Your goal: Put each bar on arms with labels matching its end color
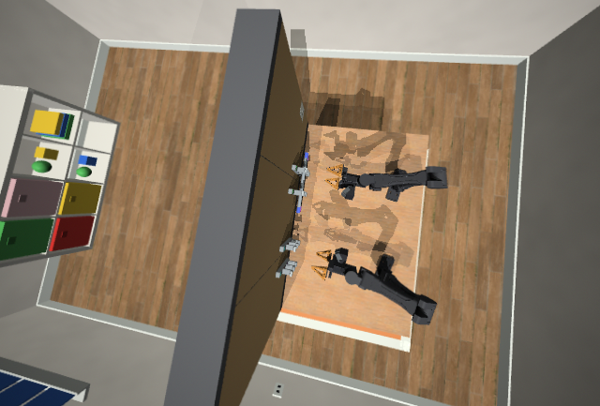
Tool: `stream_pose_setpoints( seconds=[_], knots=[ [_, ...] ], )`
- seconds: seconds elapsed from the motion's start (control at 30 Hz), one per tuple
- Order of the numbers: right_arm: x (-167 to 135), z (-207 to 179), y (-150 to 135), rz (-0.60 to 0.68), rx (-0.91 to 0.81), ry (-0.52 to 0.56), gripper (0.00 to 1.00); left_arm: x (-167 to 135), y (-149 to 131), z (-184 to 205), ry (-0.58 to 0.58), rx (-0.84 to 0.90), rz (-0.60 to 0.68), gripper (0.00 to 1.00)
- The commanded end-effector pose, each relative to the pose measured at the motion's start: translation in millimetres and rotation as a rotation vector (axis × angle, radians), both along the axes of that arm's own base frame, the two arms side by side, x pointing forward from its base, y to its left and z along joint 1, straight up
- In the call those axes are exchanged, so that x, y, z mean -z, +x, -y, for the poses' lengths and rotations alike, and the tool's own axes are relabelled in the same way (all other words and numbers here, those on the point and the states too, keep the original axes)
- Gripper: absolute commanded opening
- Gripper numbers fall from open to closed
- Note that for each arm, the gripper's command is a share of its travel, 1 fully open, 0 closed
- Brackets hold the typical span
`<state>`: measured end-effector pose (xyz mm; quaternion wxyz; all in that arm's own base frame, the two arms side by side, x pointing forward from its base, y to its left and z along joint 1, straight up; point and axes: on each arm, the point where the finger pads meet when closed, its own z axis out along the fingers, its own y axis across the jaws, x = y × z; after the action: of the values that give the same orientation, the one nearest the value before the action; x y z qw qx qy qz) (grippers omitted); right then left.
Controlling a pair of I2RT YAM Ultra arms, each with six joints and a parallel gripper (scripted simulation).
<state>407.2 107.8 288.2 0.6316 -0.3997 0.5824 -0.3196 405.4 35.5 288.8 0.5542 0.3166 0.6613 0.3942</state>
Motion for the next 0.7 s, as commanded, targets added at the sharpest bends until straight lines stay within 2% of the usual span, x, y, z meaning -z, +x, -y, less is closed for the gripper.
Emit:
stream_pose_setpoints(
  seconds=[0.0,0.67],
  knots=[
    [-0.1,-7.0,0.8,0.034,-0.006,-0.054,1.00,0.5,1.8,-6.6,0.068,-0.021,0.016,1.00],
    [24.1,-31.1,6.2,0.058,-0.034,-0.288,1.00,24.7,7.1,-15.3,0.303,-0.048,-0.013,1.00]
  ],
)
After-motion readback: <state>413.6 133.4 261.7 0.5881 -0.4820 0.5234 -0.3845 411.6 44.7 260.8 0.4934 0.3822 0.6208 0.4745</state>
